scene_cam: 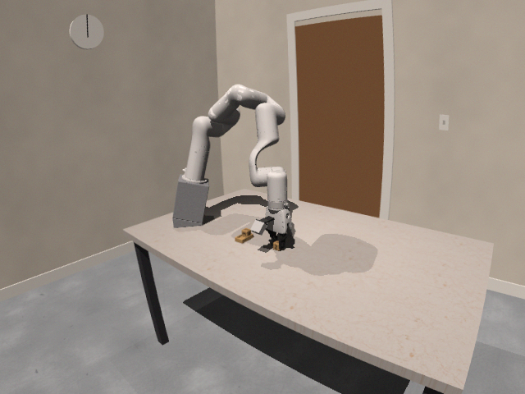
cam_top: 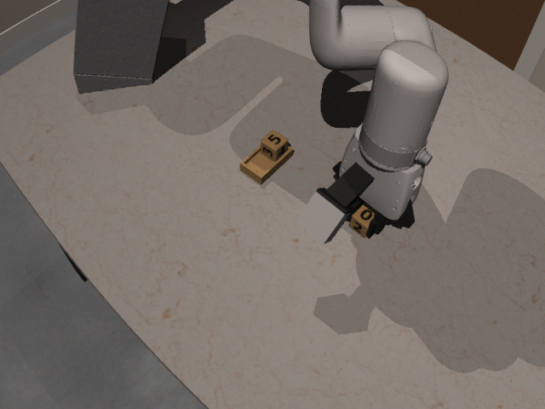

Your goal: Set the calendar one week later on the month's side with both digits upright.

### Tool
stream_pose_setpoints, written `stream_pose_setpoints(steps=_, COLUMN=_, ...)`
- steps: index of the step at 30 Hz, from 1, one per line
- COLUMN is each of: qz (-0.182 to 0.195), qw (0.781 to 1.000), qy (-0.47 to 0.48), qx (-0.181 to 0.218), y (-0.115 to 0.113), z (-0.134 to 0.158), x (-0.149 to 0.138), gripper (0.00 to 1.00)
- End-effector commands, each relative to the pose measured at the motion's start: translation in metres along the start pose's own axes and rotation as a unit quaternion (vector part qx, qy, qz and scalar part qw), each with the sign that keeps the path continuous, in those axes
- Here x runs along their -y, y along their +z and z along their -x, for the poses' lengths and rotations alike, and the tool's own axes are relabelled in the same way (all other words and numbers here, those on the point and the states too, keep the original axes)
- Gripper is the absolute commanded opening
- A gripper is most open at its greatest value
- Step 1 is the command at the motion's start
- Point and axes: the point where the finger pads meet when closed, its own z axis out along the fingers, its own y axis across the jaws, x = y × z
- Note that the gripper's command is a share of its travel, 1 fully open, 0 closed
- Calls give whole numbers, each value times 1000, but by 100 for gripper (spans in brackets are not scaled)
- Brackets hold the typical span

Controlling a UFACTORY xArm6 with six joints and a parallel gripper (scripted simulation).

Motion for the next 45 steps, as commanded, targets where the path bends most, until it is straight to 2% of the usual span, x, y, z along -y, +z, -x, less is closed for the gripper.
stream_pose_setpoints(steps=1, qz=-2, qw=1000, qy=0, qx=0, y=-1, z=0, x=2, gripper=27)
stream_pose_setpoints(steps=16, qz=-2, qw=1000, qy=0, qx=0, y=-5, z=0, x=2, gripper=27)
stream_pose_setpoints(steps=21, qz=-2, qw=1000, qy=0, qx=0, y=-28, z=0, x=2, gripper=27)
stream_pose_setpoints(steps=23, qz=-2, qw=1000, qy=0, qx=0, y=-28, z=0, x=2, gripper=27)
stream_pose_setpoints(steps=30, qz=-2, qw=1000, qy=0, qx=0, y=-80, z=0, x=1, gripper=27)
stream_pose_setpoints(steps=33, qz=-2, qw=1000, qy=0, qx=0, y=-95, z=0, x=1, gripper=27)
stream_pose_setpoints(steps=45, qz=-2, qw=1000, qy=0, qx=0, y=-101, z=0, x=1, gripper=27)
